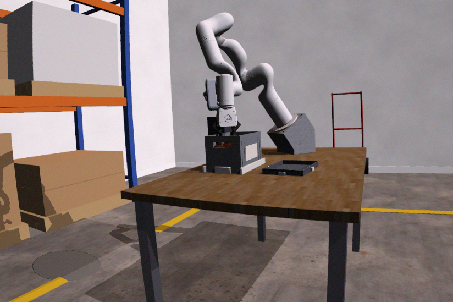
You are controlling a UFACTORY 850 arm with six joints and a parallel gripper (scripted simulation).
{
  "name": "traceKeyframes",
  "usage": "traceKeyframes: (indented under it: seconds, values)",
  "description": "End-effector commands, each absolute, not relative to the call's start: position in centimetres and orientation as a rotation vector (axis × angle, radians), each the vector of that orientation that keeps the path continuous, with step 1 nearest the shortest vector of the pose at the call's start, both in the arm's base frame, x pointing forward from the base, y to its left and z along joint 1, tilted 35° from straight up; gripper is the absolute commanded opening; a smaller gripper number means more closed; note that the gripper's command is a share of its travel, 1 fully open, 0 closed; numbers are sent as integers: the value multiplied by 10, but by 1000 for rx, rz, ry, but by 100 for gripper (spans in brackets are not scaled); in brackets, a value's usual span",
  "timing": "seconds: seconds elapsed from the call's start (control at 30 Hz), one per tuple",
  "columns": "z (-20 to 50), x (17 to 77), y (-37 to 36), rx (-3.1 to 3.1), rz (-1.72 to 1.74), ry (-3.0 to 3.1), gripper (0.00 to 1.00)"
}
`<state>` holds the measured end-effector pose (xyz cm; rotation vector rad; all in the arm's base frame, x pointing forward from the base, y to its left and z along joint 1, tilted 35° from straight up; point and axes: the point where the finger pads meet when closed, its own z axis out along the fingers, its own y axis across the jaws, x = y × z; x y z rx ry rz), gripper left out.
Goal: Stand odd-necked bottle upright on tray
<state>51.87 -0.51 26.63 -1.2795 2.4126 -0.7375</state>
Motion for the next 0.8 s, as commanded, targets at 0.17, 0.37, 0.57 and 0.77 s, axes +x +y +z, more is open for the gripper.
traceKeyframes:
  seconds: [0.17,0.37,0.57,0.77]
  values:
    - [266,520,-5,-1279,-738,2411,65]
    - [266,520,-5,-1279,-738,2411,65]
    - [266,520,-5,-1279,-738,2411,0]
    - [266,520,-5,-1279,-738,2411,0]
